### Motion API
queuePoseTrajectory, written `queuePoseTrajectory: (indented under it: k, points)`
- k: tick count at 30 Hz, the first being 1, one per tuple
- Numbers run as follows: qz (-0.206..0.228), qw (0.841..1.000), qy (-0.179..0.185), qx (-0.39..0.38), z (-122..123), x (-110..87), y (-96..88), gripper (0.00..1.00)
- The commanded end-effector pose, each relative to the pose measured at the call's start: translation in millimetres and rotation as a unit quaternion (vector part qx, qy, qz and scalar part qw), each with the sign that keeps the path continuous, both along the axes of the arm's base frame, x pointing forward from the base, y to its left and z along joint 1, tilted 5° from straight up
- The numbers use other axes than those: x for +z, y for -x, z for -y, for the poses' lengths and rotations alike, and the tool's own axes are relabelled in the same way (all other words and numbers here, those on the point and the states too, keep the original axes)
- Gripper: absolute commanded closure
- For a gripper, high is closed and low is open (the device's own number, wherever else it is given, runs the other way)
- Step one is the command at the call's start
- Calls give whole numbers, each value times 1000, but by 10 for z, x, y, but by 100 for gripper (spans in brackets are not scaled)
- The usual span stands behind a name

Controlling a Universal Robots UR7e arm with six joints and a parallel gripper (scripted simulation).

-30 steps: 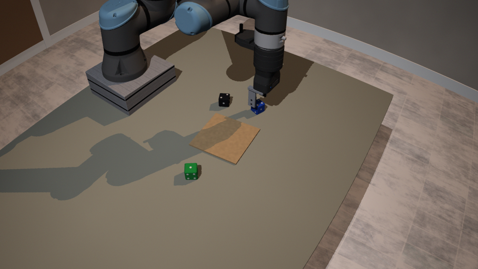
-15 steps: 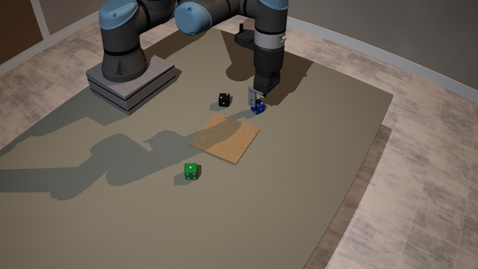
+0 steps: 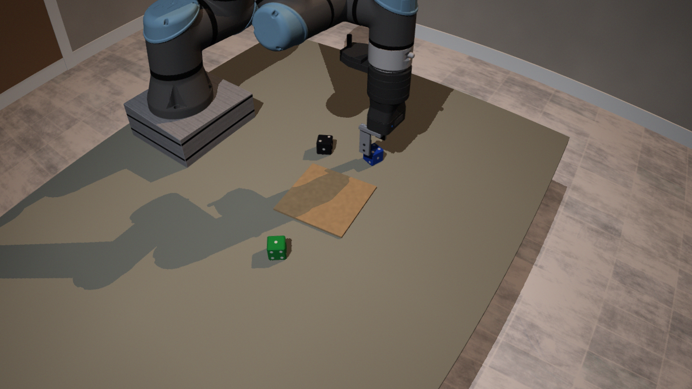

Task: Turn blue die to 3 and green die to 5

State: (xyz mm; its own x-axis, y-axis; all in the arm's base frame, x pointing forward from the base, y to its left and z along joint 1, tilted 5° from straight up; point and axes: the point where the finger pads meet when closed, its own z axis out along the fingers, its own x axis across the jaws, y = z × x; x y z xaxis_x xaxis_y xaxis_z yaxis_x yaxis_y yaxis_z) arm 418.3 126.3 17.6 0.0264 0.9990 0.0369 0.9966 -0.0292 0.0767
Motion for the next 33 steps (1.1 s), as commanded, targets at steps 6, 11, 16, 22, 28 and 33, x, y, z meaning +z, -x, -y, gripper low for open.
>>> queuePoseTrajectory:
  k: [6, 11, 16, 22, 28, 33]
  points:
    - [1, 1000, 0, 0, 0, 7, -4, 0]
    - [1, 1000, 0, 0, 3, 90, 3, 0]
    - [1, 1000, 0, 0, 11, 325, 21, 0]
    - [1, 1000, 0, 0, 20, 590, 42, 0]
    - [1, 1000, 0, 0, 32, 922, 69, 0]
    - [1, 1000, 0, 0, 35, 1023, 77, 0]
